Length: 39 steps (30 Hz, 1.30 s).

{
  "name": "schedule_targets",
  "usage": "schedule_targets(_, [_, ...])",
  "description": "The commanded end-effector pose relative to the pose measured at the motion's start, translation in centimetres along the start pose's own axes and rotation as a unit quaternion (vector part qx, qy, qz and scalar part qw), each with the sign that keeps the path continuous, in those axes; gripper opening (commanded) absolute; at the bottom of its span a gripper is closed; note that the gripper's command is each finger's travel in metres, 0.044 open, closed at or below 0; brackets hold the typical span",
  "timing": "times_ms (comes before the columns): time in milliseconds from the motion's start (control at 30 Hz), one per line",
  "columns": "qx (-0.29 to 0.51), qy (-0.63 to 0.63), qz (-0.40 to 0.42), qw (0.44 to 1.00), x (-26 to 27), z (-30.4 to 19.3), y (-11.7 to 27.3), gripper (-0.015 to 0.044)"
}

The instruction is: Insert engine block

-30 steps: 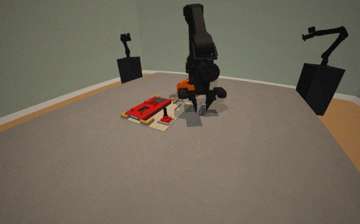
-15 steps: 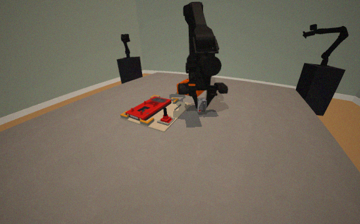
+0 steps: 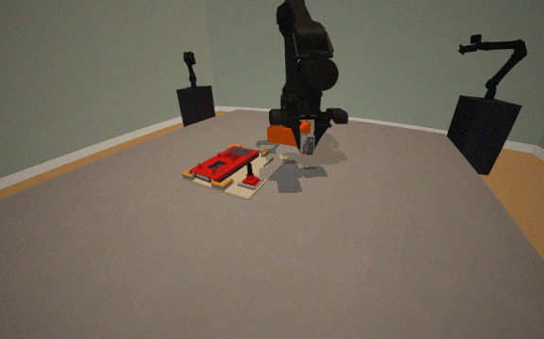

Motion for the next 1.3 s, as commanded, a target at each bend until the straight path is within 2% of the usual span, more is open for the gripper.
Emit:
schedule_targets(0, [0.004, 0.003, -0.003, 1.000, 0.0, 0.0, 1.6, 0.0000])
schedule_targets(567, [0.000, 0.010, -0.008, 1.000, -0.1, 0.7, 6.8, 0.0000])
schedule_targets(667, [0.000, 0.010, -0.008, 1.000, -0.1, 0.7, 6.6, 0.0000])
schedule_targets(833, [0.000, 0.008, -0.007, 1.000, -0.1, 0.6, 4.2, 0.0000])
schedule_targets(1133, [0.000, 0.008, -0.007, 1.000, -0.1, 0.7, 4.5, 0.0000])
schedule_targets(1267, [0.024, 0.006, -0.009, 1.000, 0.0, 1.3, 4.5, 0.0000])
Point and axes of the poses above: the point midway between the two fingers, 35 mm back from their tips, its own y axis back along the fingers, its own x axis across the jaws, z = x × y, the point moved 9 cm from there along y, back along the fingers, and after that the axes turned 4 degrees about -y, right-handed, at the moved point
